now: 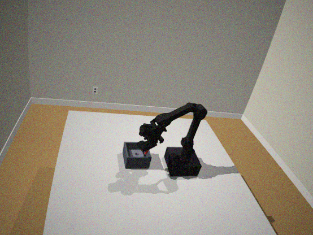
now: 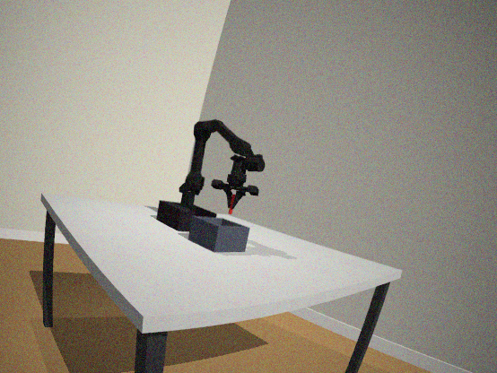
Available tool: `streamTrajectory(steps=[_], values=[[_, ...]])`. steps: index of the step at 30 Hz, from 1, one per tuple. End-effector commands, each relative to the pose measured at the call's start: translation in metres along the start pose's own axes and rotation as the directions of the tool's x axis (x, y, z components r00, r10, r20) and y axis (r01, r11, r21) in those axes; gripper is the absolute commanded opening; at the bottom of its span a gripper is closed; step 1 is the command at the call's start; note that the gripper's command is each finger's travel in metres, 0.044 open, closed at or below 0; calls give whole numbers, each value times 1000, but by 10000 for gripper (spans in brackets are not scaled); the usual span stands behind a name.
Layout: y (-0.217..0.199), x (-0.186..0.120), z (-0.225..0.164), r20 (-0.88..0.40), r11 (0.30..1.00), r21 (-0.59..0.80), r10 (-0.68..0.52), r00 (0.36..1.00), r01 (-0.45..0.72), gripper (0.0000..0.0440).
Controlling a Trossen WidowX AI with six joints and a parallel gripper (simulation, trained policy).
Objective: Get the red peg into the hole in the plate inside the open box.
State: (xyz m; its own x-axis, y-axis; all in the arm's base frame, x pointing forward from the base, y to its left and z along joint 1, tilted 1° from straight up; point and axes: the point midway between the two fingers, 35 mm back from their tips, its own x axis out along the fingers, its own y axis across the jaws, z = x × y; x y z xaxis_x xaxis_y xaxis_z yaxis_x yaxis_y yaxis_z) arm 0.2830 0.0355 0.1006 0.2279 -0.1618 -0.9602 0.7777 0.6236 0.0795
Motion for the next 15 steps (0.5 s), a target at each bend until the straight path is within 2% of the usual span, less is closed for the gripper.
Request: streamTrajectory(steps=[1,15], values=[[-1,8,14,-3,1000,22,-6,1000,6,0],[-8,34,56,-7,993,115,-8,1000,8,5]])
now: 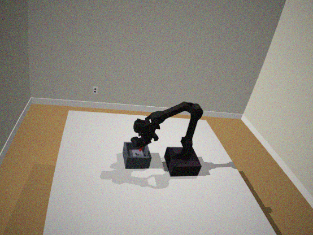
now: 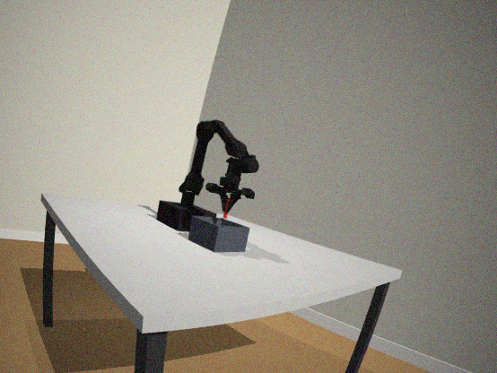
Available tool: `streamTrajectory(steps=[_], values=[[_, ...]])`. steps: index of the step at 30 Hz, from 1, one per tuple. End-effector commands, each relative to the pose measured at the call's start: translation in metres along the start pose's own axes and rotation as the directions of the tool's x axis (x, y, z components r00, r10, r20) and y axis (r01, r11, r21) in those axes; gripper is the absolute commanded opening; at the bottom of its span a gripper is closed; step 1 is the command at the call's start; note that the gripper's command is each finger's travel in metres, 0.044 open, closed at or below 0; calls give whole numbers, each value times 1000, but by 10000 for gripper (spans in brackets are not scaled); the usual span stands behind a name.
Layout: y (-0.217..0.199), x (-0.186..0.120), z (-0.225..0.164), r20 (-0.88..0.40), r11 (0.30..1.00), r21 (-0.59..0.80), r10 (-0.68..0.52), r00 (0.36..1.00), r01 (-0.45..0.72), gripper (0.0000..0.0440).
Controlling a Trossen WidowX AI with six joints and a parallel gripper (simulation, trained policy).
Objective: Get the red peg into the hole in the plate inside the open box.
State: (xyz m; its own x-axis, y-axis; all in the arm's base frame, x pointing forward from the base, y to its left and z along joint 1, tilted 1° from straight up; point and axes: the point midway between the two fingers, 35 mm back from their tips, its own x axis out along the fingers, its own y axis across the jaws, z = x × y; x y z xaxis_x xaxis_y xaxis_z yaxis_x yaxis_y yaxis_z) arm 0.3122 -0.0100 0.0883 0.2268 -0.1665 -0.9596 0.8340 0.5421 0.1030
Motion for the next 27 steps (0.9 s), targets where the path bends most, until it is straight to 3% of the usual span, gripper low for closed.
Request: streamTrajectory(steps=[1,14,20,27], values=[[0,11,10,-12,1000,18,-6,1000,6,6],[-4,48,20,-67,998,46,-36,997,39,16],[-8,65,20,-85,998,18,-63,994,65,142],[-3,73,28,-93,997,0,-83,992,83,170]])
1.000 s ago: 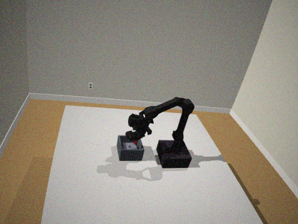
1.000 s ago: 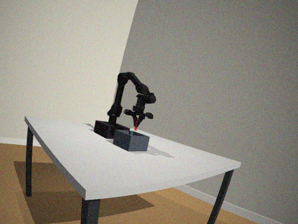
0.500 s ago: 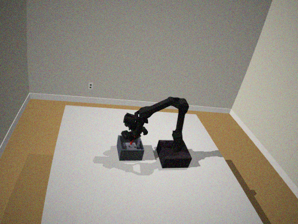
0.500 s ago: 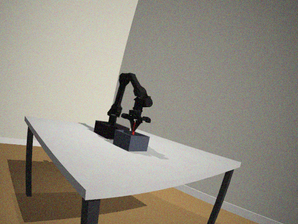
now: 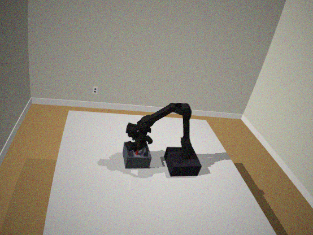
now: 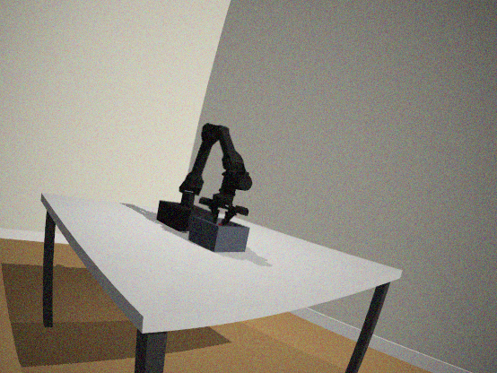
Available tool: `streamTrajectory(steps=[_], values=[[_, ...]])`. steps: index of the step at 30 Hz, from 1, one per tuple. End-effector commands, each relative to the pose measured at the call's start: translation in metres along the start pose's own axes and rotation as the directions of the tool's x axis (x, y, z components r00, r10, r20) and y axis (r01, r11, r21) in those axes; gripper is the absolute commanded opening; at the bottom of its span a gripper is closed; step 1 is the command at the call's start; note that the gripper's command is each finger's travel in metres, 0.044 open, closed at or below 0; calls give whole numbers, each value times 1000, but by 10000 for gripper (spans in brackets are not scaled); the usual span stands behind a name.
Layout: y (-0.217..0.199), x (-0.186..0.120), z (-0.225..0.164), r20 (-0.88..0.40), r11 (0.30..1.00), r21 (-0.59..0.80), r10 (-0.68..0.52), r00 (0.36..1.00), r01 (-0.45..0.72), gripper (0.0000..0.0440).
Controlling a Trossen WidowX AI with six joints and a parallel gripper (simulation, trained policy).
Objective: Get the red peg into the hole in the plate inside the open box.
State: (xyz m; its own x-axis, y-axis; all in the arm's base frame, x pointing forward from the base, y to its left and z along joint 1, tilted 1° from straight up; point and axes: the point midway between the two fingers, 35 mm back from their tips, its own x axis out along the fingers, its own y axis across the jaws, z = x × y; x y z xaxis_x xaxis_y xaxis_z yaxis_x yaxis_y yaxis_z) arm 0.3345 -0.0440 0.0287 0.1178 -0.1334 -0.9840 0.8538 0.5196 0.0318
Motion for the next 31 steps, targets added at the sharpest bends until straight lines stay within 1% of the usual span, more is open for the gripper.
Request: streamTrajectory(steps=[1,13,24,31], values=[[5,5,8,-1,1000,-11,-5,1000,5,195],[22,7,45,48,1000,-24,20,999,-19,440],[31,-4,92,157,997,13,75,985,-78,440],[32,-4,92,160,997,14,76,984,-79,440]])
